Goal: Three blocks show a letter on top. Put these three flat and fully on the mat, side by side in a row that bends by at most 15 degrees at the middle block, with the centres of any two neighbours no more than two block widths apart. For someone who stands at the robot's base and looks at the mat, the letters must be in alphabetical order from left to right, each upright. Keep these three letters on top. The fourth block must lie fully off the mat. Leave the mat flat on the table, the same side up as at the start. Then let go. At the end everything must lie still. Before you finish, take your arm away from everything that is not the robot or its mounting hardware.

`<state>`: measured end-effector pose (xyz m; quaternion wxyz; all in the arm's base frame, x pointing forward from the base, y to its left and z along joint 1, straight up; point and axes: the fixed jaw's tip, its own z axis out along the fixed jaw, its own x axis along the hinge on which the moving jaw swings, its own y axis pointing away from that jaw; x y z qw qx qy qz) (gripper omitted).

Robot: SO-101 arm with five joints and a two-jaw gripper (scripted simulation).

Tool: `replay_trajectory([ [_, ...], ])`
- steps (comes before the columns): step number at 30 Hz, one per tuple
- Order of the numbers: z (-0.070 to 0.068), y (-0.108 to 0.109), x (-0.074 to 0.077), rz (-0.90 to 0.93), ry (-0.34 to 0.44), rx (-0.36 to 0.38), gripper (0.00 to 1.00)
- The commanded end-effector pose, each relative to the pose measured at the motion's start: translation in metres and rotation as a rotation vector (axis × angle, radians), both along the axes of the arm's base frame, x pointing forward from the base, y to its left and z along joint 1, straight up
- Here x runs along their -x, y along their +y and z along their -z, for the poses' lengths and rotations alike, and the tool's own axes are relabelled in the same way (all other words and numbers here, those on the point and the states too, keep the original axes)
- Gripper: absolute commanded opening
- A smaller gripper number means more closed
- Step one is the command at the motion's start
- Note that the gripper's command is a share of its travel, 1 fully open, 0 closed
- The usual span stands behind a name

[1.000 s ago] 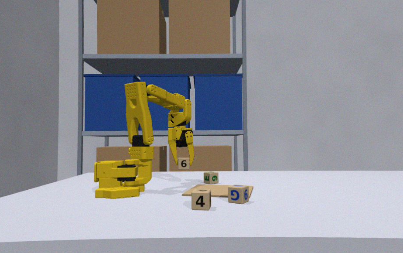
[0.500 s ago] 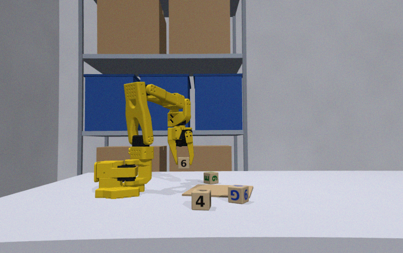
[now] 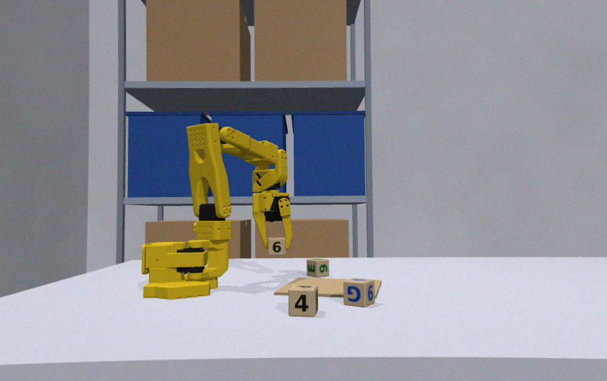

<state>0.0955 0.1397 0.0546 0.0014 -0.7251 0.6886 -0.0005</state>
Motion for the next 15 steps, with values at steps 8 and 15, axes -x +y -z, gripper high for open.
replay_trajectory([
  [8,-0.013,0.0124,-0.007,0.0,-0.071,-0.101,0.0],
  [15,-0.0096,0.0127,-0.0072,0.0,-0.071,-0.101,0.0],
])
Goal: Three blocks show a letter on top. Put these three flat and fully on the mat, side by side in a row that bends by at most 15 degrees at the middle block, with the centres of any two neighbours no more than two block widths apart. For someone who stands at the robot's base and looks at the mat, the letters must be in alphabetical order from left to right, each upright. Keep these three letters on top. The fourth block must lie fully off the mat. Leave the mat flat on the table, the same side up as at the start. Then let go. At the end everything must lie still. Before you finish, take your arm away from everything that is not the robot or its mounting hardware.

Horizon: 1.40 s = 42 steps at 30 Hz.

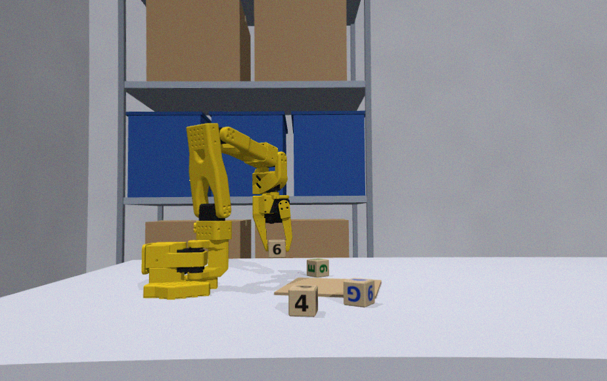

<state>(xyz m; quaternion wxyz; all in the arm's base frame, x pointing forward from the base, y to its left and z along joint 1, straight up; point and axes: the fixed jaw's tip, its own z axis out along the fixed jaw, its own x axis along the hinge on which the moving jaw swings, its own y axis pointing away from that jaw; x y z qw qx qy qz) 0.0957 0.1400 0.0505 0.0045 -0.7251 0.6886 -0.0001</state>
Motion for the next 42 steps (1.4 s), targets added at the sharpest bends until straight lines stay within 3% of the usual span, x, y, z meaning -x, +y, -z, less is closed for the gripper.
replay_trajectory([
  [1,-0.013,0.013,-0.007,0.0,-0.067,-0.096,0.0],
  [42,0.001,0.014,-0.008,0.0,-0.067,-0.096,0.0],
])
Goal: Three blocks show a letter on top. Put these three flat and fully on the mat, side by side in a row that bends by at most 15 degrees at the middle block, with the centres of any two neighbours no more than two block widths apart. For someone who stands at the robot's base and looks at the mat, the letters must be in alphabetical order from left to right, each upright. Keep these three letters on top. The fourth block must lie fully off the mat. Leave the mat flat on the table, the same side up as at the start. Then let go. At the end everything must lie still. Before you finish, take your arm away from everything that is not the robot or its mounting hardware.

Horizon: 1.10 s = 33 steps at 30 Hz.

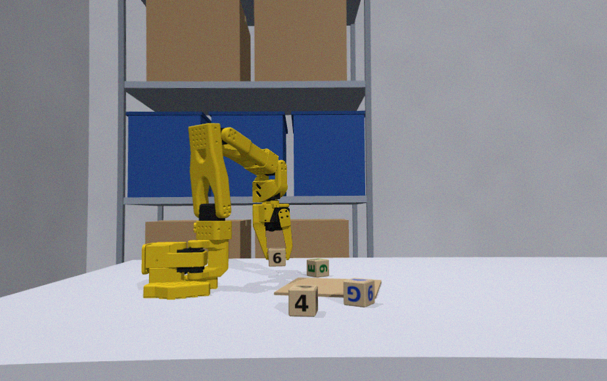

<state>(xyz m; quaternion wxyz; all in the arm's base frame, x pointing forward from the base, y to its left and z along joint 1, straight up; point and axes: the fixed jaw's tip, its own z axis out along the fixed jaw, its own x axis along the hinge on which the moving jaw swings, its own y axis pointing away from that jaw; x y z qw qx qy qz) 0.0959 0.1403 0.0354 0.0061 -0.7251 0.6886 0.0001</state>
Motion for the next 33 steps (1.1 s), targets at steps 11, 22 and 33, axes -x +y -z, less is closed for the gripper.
replay_trajectory([
  [11,-0.009,0.014,-0.008,0.0,-0.065,-0.093,0.0],
  [22,-0.007,0.014,-0.008,0.0,-0.065,-0.093,0.0],
  [33,-0.002,0.015,-0.009,0.0,-0.065,-0.093,0.0],
])
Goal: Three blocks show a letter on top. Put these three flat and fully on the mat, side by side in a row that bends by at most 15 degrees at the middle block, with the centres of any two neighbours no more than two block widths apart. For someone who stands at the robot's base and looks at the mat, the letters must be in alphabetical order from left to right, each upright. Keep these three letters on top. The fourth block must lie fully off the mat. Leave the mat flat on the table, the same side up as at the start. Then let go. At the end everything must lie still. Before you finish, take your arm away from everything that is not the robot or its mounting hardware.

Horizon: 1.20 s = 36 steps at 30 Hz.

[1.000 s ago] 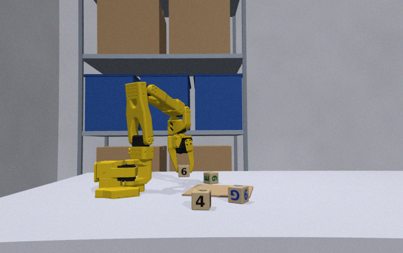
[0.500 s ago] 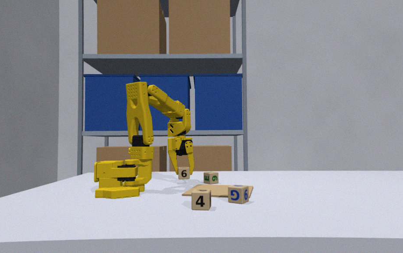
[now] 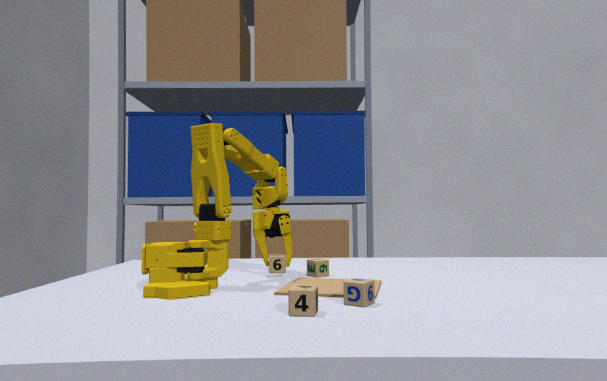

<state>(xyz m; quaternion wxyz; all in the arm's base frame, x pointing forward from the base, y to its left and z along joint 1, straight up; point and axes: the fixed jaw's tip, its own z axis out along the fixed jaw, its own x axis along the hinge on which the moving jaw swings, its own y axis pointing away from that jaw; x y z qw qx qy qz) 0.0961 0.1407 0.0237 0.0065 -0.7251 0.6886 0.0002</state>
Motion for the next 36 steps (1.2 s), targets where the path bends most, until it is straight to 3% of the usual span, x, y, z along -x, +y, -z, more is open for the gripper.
replay_trajectory([
  [1,-0.0136,0.0142,-0.0083,0.0,-0.065,-0.092,0.0],
  [21,-0.0078,0.0147,-0.0087,0.0,-0.065,-0.092,0.0],
  [30,-0.0078,0.0147,-0.0087,0.0,-0.065,-0.092,0.15],
  [36,-0.0078,0.0147,-0.0087,0.0,-0.065,-0.092,0.17],
])
